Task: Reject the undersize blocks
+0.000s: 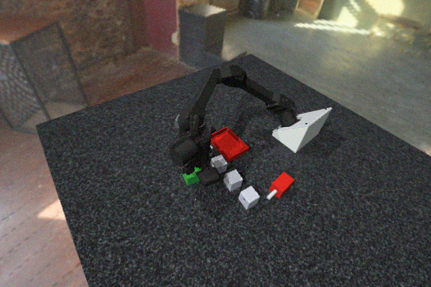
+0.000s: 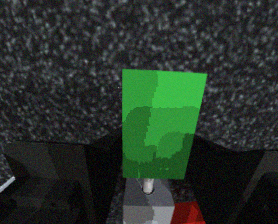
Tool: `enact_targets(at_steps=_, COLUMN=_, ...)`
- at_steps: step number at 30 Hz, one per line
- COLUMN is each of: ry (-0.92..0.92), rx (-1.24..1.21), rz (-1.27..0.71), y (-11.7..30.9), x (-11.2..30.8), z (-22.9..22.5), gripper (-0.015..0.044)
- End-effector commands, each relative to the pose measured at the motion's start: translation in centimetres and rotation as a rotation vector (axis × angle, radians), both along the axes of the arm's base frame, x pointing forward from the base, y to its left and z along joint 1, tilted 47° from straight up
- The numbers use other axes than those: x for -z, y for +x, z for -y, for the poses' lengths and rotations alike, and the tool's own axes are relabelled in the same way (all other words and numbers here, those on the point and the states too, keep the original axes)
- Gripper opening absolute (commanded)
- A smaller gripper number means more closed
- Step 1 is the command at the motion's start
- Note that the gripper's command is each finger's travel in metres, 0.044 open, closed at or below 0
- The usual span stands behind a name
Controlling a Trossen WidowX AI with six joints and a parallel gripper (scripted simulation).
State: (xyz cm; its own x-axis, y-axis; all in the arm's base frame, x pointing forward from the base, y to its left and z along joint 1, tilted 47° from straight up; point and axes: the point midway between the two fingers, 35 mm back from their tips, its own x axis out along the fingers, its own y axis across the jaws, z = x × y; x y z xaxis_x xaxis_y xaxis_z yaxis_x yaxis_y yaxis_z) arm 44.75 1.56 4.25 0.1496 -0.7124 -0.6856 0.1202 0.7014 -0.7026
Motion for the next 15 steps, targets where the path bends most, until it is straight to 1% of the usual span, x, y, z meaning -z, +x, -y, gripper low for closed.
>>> enact_targets(at_steps=1, ry=-0.001, rx=-0.008, rz=0.013, y=0.54, x=-0.36, z=-0.28, gripper=0.0)
enact_targets(at_steps=15, ry=-0.002, rx=-0.01, rz=0.015, y=0.99, x=-0.45, z=-0.29, gripper=0.0)
